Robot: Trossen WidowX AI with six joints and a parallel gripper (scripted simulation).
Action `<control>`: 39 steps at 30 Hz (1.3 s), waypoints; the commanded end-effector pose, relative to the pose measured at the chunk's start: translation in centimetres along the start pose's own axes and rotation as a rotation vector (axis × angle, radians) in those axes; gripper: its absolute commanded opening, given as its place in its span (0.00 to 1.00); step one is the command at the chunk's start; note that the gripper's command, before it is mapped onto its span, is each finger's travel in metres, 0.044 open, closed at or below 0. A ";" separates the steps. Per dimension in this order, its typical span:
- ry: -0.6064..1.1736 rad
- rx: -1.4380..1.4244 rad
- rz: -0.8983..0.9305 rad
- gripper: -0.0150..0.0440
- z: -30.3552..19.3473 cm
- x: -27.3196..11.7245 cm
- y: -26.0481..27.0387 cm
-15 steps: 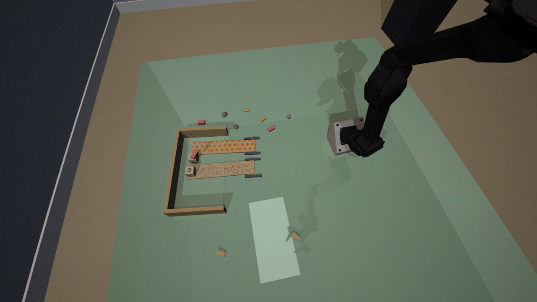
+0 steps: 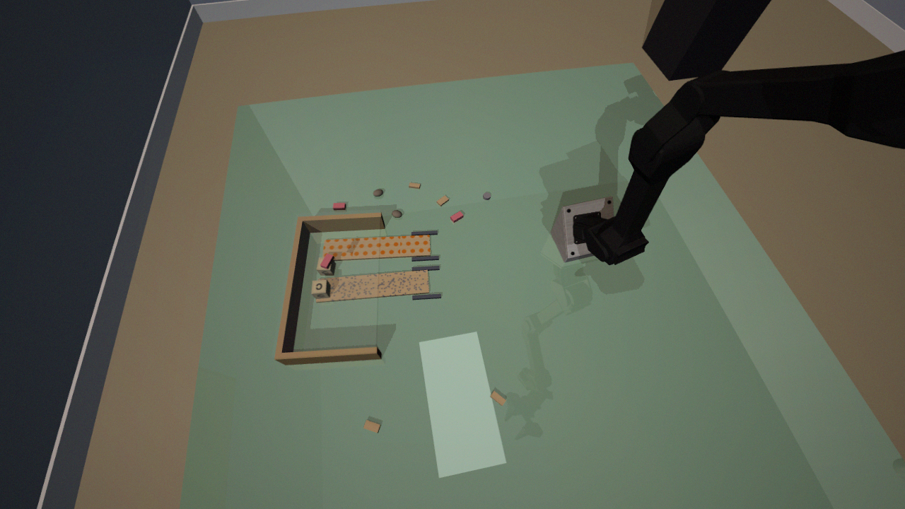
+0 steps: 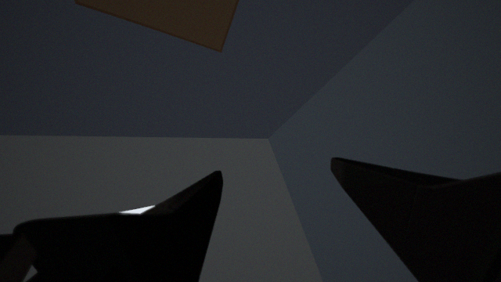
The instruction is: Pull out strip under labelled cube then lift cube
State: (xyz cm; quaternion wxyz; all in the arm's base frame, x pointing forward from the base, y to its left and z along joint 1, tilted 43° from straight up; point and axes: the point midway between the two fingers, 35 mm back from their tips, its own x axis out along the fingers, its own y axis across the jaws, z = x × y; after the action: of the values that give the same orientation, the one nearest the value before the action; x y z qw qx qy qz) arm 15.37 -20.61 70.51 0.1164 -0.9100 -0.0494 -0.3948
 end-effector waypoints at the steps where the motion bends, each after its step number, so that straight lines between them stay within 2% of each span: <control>1: 0.101 -0.281 -0.028 0.93 -3.1 -1.5 -4.9; 6: 0.219 -0.594 -0.051 0.93 -5.3 -3.2 -11.8; 11: 0.315 -0.901 -0.092 0.93 -4.9 -4.2 -18.9; 16: 0.392 -1.218 -0.162 0.93 -1.6 -4.6 -25.8; 22: 0.447 -1.561 -0.283 0.93 5.3 -4.4 -31.9; 28: 0.447 -1.836 -0.414 0.93 13.5 -3.7 -34.1; 33: 0.419 -1.990 -0.509 0.93 19.1 -3.3 -33.6; 39: 0.381 -2.181 -0.715 0.93 28.2 -3.4 -31.8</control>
State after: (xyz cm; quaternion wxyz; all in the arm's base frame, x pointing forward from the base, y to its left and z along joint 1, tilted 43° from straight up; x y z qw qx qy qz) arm 22.87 17.06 59.23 -0.7965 -0.4362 0.1171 -0.4020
